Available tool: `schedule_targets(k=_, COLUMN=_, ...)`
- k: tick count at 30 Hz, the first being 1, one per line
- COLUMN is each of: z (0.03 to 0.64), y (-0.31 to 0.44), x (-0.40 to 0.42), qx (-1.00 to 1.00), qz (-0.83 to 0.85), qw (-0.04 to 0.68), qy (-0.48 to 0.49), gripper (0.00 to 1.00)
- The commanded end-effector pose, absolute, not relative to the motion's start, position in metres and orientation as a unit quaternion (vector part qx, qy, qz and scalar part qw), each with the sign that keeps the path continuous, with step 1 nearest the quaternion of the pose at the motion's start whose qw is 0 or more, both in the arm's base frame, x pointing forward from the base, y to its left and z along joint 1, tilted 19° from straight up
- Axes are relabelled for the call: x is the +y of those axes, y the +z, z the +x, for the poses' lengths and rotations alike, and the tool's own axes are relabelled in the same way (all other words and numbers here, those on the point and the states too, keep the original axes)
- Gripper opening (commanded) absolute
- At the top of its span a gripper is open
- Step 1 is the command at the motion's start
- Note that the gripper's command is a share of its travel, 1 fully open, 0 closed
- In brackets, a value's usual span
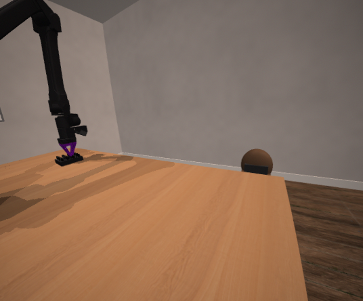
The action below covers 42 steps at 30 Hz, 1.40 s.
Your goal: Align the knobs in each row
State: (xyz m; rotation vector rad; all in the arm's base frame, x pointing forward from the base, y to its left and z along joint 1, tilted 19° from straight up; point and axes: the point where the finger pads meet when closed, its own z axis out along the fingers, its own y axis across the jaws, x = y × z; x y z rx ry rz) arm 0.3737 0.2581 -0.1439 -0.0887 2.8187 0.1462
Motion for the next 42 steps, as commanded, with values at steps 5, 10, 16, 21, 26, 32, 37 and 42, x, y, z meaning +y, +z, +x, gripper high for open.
schedule_targets(k=5, z=0.375, y=-0.147, x=0.260, qx=0.985, qz=-0.038, qw=0.160, qy=0.052, gripper=0.19)
schedule_targets(k=10, z=0.374, y=-0.146, x=0.260, qx=0.985, qz=-0.038, qw=0.158, qy=0.051, gripper=0.19)
schedule_targets(k=16, z=0.369, y=-0.124, x=0.263, qx=0.984, qz=-0.039, qw=0.164, qy=0.056, gripper=0.19)
schedule_targets(k=21, z=0.365, y=-0.111, x=0.262, qx=0.984, qz=-0.033, qw=0.163, qy=0.057, gripper=0.19)
schedule_targets(k=26, z=0.363, y=-0.101, x=0.262, qx=0.984, qz=-0.033, qw=0.165, qy=0.058, gripper=0.19)
schedule_targets(k=32, z=0.362, y=-0.098, x=0.260, qx=0.984, qz=-0.032, qw=0.165, qy=0.057, gripper=0.19)
schedule_targets(k=37, z=0.366, y=-0.096, x=0.263, qx=0.983, qz=-0.032, qw=0.170, qy=0.061, gripper=0.19)
schedule_targets(k=42, z=0.366, y=-0.096, x=0.263, qx=0.983, qz=-0.032, qw=0.170, qy=0.061, gripper=0.19)
